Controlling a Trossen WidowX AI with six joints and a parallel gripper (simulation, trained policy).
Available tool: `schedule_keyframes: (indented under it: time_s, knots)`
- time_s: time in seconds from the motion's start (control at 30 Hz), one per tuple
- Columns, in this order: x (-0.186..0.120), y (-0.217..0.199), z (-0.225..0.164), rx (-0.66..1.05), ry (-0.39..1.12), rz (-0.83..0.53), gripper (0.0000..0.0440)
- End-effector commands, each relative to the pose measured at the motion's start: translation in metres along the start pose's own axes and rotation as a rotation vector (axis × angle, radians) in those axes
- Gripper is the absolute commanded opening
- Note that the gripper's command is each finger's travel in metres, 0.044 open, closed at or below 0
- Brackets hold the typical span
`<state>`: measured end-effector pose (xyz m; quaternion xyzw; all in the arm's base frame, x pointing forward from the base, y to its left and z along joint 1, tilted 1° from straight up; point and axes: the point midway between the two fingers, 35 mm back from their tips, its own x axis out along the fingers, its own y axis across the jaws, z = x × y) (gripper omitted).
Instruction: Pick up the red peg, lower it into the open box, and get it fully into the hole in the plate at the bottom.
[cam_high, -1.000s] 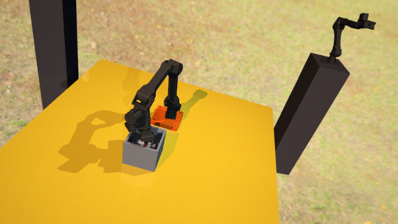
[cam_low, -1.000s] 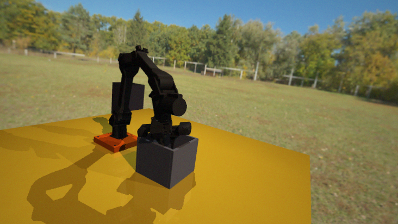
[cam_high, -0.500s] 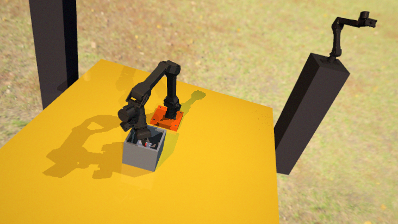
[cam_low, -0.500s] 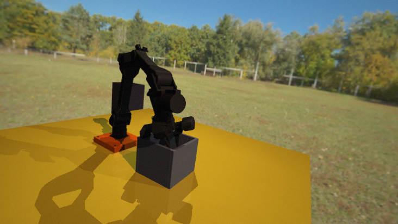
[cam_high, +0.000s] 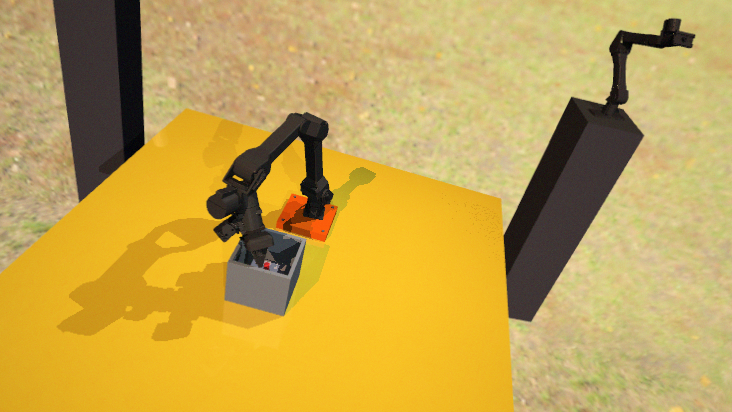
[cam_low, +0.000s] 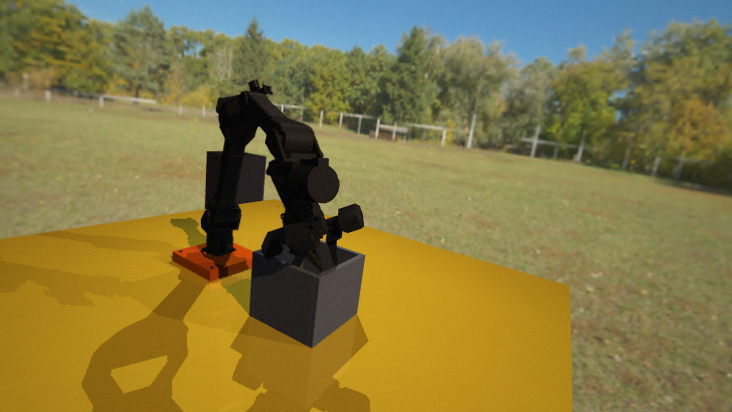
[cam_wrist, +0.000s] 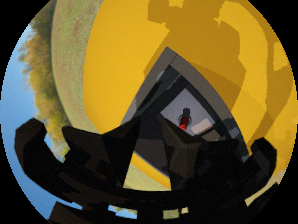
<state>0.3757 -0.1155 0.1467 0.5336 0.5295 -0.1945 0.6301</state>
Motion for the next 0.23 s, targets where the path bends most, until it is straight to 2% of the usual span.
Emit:
schedule_keyframes:
  time_s: [0.0, 0.2]
  knots:
    - [0.0006, 0.0029, 0.0034, -0.017, 0.009, 0.018, 0.0131]
    - [-0.0003, 0.0081, 0.0080, -0.048, 0.019, 0.051, 0.0131]
